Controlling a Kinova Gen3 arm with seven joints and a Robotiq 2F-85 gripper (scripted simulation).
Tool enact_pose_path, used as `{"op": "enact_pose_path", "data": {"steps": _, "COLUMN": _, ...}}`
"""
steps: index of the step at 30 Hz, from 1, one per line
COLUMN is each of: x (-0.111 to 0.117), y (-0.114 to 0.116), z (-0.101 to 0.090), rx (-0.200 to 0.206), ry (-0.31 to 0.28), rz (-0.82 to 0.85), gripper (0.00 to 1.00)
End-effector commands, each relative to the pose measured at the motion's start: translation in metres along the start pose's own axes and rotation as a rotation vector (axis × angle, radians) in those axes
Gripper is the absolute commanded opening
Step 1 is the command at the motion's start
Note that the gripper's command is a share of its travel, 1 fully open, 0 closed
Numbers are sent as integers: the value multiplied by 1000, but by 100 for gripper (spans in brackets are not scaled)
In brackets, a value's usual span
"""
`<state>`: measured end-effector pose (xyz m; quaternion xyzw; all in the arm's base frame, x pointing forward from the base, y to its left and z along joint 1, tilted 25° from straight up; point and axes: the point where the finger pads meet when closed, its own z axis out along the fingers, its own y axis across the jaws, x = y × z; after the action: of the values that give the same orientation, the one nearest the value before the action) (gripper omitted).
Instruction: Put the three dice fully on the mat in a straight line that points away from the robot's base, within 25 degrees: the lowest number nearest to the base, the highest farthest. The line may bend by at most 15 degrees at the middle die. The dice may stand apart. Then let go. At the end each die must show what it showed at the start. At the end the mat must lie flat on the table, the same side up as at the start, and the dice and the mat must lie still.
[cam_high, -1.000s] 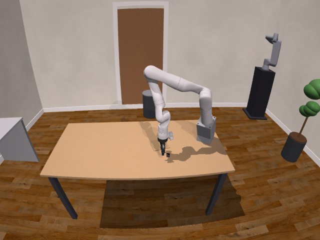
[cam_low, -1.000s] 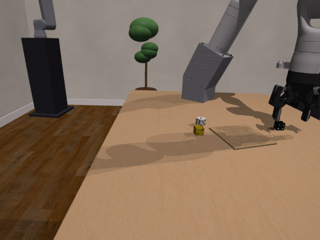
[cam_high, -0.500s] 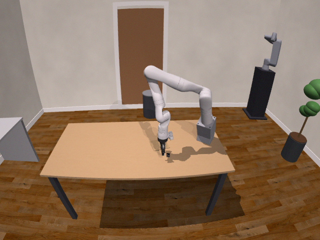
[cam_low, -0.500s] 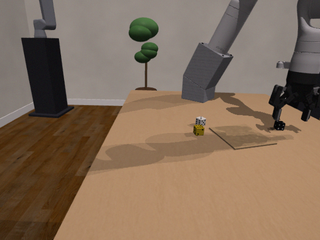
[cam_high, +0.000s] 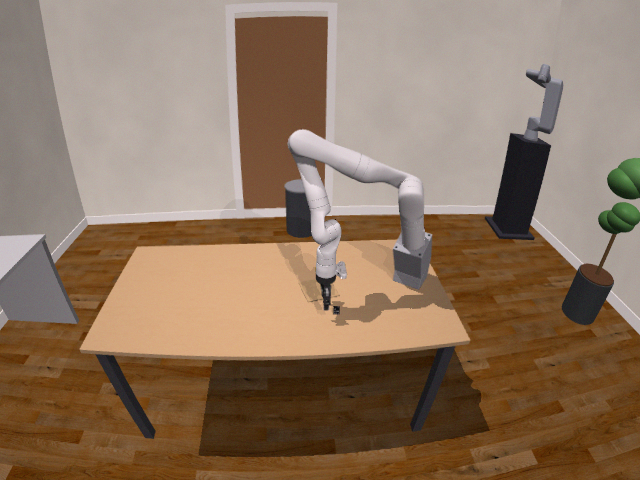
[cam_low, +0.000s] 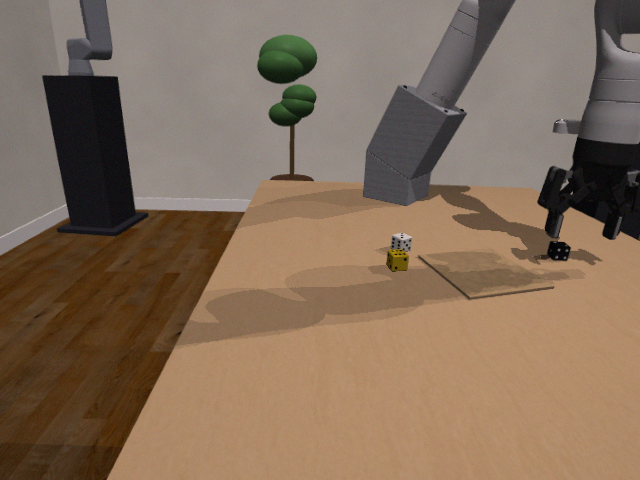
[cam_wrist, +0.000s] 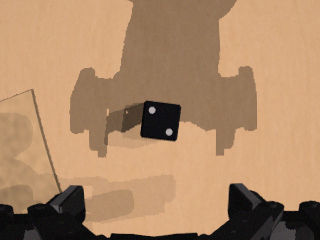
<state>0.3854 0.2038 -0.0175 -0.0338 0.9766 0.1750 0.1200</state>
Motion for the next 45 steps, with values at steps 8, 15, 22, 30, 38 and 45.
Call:
{"op": "enact_pose_path", "data": {"steps": 8, "x": -2, "y": 0, "z": -32, "rx": 2, "ry": -6, "rz": -2, "gripper": 100}}
{"op": "enact_pose_path", "data": {"steps": 15, "x": -2, "y": 0, "z": -59, "rx": 2, "ry": -6, "rz": -2, "gripper": 100}}
{"op": "enact_pose_path", "data": {"steps": 22, "x": -2, "y": 0, "z": -80, "rx": 2, "ry": -6, "rz": -2, "gripper": 100}}
{"op": "enact_pose_path", "data": {"steps": 30, "x": -2, "y": 0, "z": -97, "rx": 2, "ry": -6, "rz": -2, "gripper": 100}}
{"op": "enact_pose_path", "data": {"steps": 38, "x": -2, "y": 0, "z": -101, "rx": 2, "ry": -6, "rz": -2, "gripper": 100}}
{"op": "enact_pose_path", "data": {"steps": 45, "x": -2, "y": 0, "z": -101, "rx": 2, "ry": -6, "rz": -2, "gripper": 100}}
